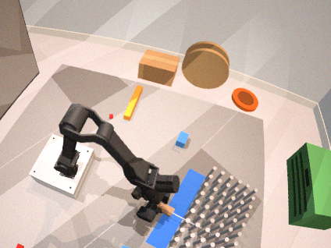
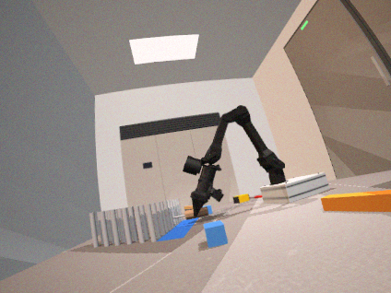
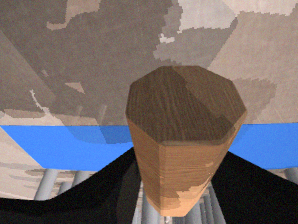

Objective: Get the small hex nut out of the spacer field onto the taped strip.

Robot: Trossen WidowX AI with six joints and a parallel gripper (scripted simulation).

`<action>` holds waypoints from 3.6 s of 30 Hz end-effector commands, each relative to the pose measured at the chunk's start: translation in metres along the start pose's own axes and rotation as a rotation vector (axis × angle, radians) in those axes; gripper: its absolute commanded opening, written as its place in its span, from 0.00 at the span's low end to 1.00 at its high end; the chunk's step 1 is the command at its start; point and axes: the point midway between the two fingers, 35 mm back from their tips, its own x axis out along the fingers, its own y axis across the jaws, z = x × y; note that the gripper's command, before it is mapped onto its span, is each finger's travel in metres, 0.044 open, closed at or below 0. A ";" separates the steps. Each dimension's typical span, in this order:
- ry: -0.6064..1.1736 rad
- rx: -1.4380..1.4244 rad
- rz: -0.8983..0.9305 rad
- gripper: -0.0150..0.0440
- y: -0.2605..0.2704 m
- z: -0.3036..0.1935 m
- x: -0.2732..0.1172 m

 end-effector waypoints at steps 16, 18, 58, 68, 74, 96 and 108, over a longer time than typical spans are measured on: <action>0.016 -0.004 -0.007 0.25 -0.001 -0.016 0.004; 0.016 -0.004 -0.007 0.25 -0.001 -0.016 0.004; 0.016 -0.003 -0.007 0.25 -0.001 -0.004 0.019; 0.016 -0.001 -0.006 0.25 -0.001 0.001 0.017; 0.015 0.000 -0.005 0.25 -0.001 0.005 0.016; 0.014 0.001 -0.004 0.25 0.000 0.016 0.011; 0.013 0.001 -0.004 0.25 0.000 0.023 0.007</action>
